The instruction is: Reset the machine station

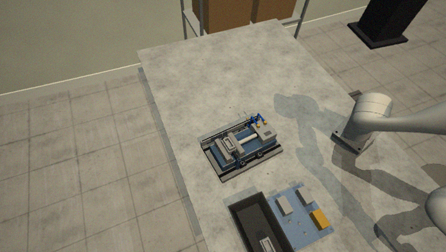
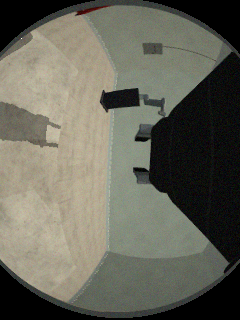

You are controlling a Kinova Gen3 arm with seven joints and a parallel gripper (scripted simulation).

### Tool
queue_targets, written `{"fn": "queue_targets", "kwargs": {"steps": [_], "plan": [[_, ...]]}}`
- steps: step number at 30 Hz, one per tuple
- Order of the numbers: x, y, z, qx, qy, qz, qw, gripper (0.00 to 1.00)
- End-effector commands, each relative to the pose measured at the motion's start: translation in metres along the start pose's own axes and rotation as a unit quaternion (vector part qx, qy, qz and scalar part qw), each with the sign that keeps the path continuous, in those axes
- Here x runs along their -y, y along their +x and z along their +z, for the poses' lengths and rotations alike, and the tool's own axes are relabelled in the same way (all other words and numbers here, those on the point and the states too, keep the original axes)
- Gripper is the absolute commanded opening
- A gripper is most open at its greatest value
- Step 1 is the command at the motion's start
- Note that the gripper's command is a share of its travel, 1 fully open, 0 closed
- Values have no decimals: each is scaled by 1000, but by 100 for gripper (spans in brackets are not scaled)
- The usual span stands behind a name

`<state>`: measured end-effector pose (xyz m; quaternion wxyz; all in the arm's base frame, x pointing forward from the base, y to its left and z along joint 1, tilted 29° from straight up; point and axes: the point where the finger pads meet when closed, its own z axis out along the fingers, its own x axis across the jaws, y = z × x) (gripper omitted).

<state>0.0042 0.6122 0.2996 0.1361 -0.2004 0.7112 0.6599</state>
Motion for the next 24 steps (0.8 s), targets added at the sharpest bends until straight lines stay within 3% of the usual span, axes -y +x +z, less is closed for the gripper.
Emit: {"fn": "queue_targets", "kwargs": {"steps": [1, 24], "plan": [[-1, -2, 0, 2, -1, 1, 1000, 100], [8, -14, -3, -16, 23, -22, 999, 100]]}}
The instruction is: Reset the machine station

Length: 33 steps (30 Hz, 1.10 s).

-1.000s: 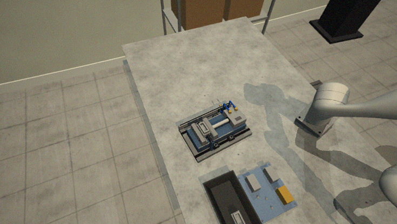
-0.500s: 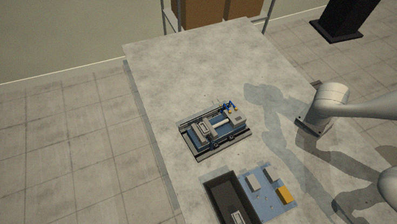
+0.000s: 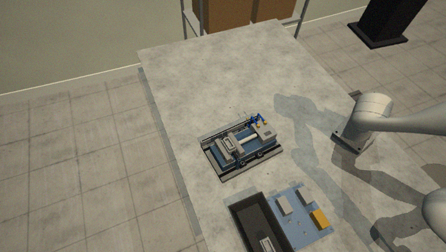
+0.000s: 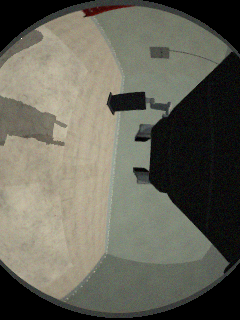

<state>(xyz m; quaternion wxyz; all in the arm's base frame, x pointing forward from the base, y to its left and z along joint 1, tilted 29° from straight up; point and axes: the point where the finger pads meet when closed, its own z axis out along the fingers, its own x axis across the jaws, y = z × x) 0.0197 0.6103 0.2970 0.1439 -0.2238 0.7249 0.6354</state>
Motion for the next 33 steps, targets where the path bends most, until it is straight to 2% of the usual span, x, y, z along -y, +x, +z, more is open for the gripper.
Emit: {"fn": "queue_targets", "kwargs": {"steps": [1, 16, 22, 27, 28, 33], "plan": [[-1, -2, 0, 1, -1, 1, 1000, 100], [5, -8, -3, -8, 14, -11, 1000, 100], [13, -14, -7, -16, 31, -22, 999, 100], [13, -14, -7, -16, 31, -22, 999, 100], [17, -18, -9, -20, 40, -27, 999, 100], [17, -18, -9, -20, 40, -27, 999, 100]]}}
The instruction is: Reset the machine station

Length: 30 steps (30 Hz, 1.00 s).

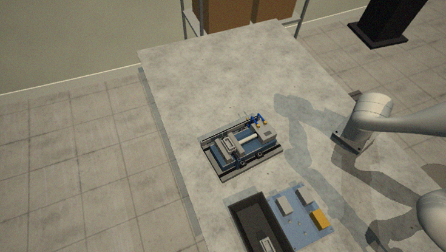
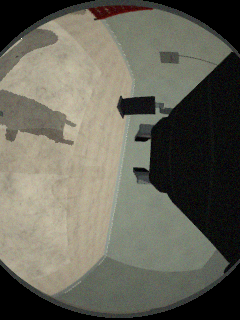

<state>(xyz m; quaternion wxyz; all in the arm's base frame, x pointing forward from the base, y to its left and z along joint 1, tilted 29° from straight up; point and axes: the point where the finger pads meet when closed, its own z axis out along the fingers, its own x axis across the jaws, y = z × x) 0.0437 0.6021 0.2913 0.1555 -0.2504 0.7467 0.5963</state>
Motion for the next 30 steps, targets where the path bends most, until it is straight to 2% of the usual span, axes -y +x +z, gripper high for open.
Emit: {"fn": "queue_targets", "kwargs": {"steps": [1, 6, 7, 12, 13, 18, 19, 24, 25, 30], "plan": [[3, -4, -3, -3, 8, -5, 1000, 100], [3, -4, -3, -3, 8, -5, 1000, 100], [8, -7, -5, -7, 18, -10, 1000, 100], [8, -7, -5, -7, 18, -10, 1000, 100], [13, -11, -8, -11, 29, -15, 999, 100], [13, -11, -8, -11, 29, -15, 999, 100], [18, -14, -12, -15, 40, -19, 999, 100], [18, -14, -12, -15, 40, -19, 999, 100], [24, -18, -16, -18, 51, -24, 998, 100], [24, -18, -16, -18, 51, -24, 998, 100]]}}
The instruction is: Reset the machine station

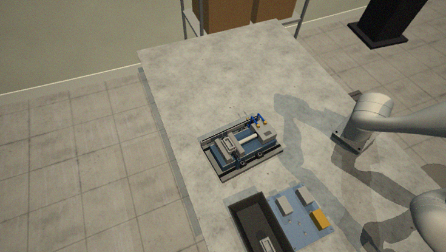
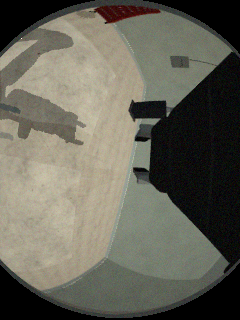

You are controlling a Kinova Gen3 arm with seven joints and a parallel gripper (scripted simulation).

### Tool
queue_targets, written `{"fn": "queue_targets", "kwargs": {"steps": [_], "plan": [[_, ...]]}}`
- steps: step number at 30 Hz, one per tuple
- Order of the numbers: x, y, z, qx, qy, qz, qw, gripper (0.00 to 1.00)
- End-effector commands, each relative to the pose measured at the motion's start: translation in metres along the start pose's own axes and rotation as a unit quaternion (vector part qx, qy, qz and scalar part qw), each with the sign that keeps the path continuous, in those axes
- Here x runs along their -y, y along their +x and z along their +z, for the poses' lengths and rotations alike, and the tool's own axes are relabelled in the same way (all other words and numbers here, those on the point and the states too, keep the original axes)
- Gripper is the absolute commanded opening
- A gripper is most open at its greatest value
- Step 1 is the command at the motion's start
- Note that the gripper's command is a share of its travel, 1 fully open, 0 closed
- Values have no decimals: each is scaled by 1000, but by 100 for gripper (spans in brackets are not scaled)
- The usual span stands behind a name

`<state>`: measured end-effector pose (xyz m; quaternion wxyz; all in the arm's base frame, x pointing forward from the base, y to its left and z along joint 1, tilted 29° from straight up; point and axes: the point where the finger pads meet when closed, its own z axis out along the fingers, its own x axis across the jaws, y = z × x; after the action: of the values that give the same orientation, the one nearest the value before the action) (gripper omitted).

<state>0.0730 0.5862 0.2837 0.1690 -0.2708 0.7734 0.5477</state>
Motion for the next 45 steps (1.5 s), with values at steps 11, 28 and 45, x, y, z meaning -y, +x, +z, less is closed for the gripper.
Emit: {"fn": "queue_targets", "kwargs": {"steps": [11, 28, 45], "plan": [[11, -7, -8, -6, 22, -8, 1000, 100], [31, -17, -22, -15, 61, -18, 998, 100], [44, -24, -33, -20, 88, -23, 996, 100]]}}
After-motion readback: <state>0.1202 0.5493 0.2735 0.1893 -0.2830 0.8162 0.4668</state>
